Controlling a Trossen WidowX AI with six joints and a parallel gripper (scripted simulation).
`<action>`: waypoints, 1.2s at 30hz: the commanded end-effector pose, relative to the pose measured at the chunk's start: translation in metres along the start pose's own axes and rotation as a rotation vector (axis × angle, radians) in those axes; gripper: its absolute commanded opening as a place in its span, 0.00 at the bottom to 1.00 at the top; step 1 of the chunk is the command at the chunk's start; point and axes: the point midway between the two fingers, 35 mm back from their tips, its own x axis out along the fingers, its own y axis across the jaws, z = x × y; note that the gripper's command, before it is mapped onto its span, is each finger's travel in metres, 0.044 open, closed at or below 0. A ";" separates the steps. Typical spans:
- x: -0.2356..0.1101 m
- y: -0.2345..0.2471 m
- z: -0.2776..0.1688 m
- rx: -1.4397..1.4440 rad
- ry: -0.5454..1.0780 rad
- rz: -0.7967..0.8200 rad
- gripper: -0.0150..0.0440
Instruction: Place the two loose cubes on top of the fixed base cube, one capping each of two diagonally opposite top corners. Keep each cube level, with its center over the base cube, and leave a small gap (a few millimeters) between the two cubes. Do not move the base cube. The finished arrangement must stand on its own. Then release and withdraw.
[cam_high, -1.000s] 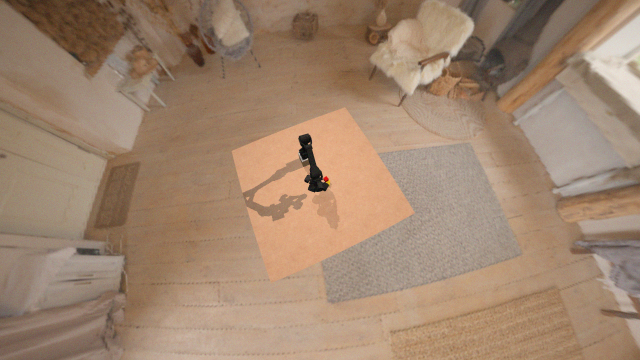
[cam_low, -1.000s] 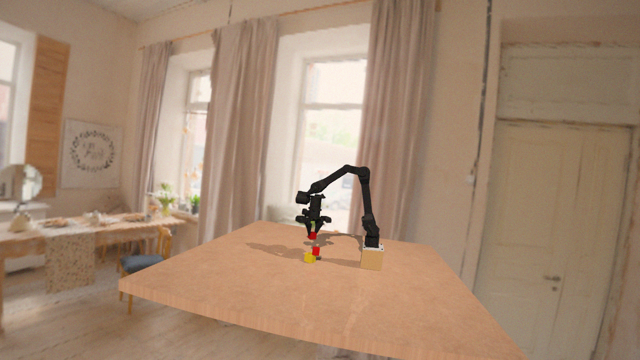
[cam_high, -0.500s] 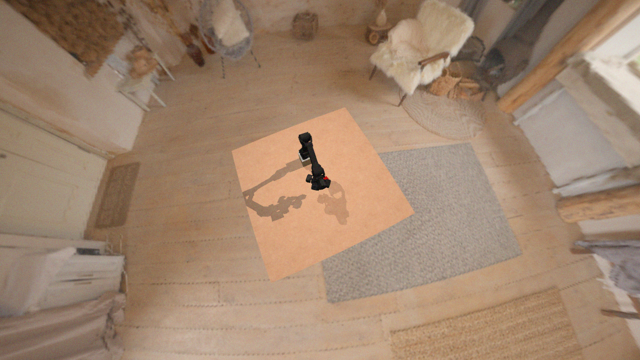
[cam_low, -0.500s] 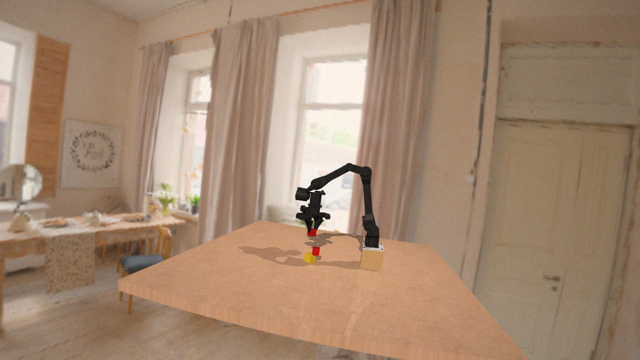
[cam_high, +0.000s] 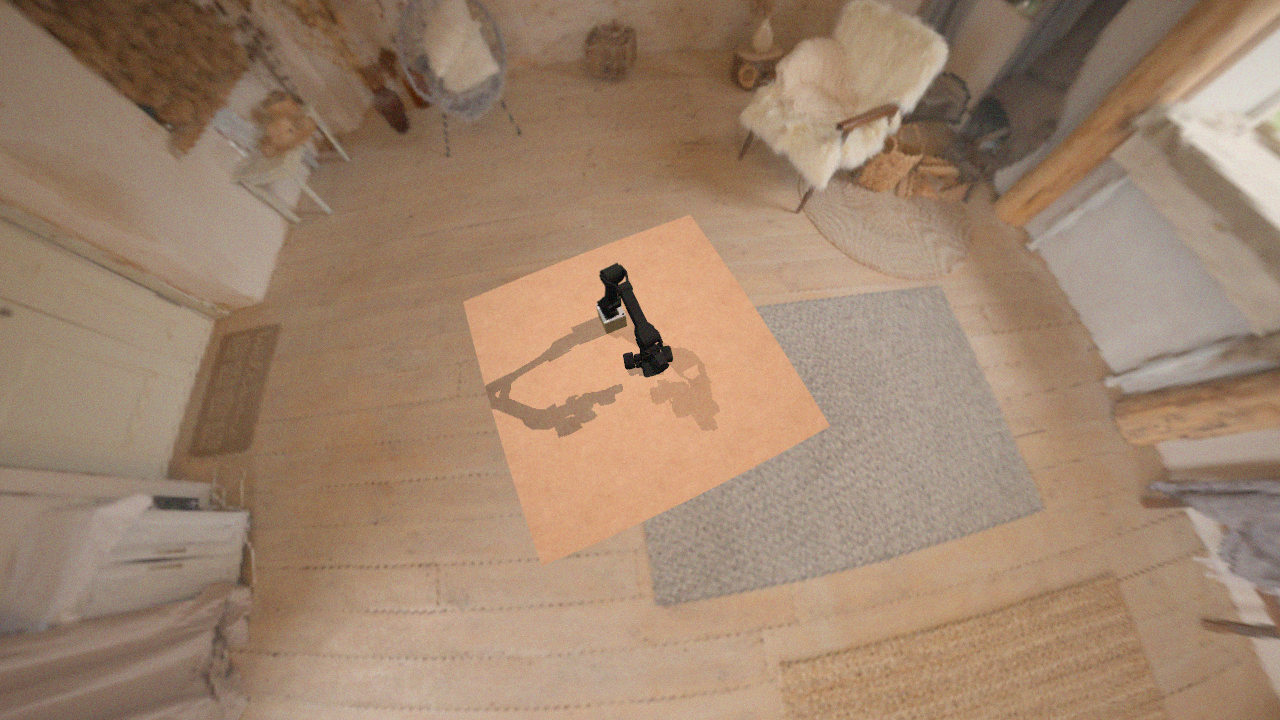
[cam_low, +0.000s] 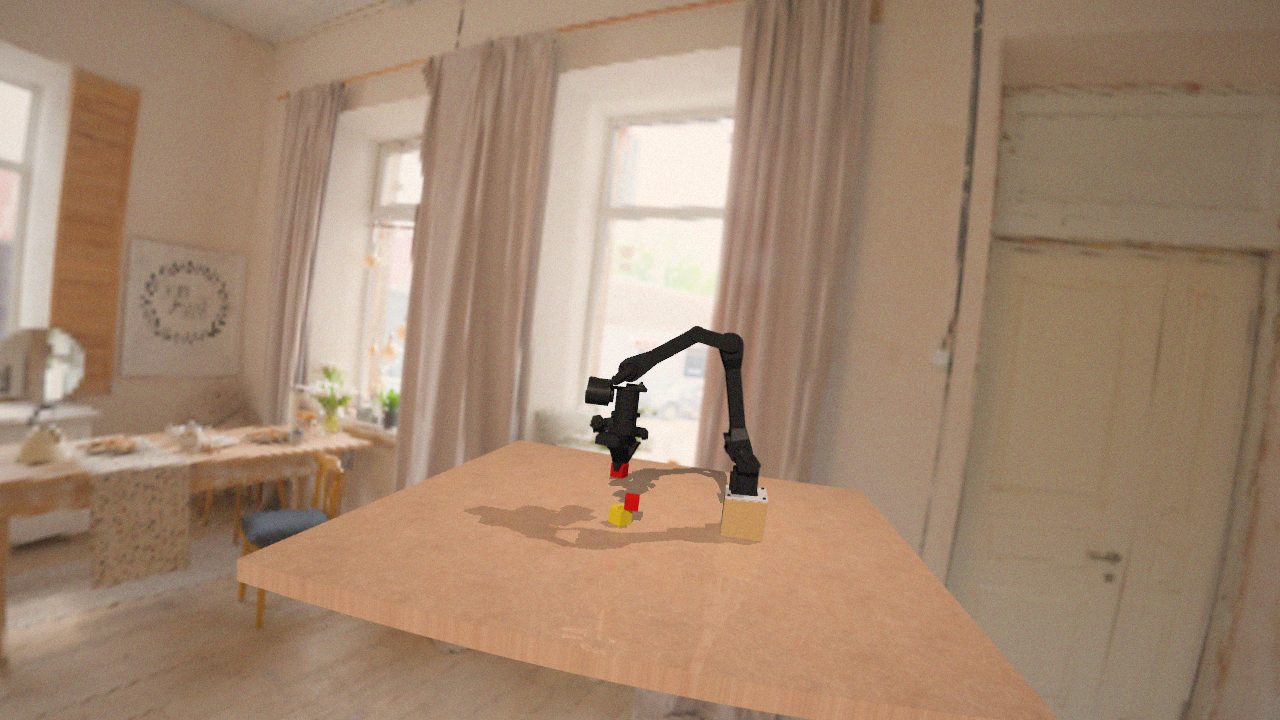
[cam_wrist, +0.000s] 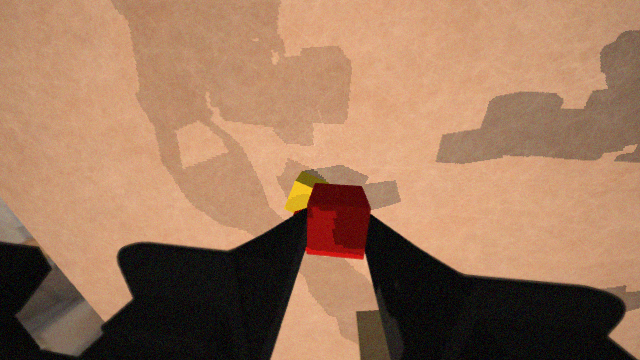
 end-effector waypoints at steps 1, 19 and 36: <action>0.001 0.014 -0.004 -0.150 -0.004 -0.002 0.43; 0.004 0.042 -0.015 -0.457 -0.004 0.000 0.43; 0.033 0.042 -0.017 -0.463 -0.004 0.000 0.43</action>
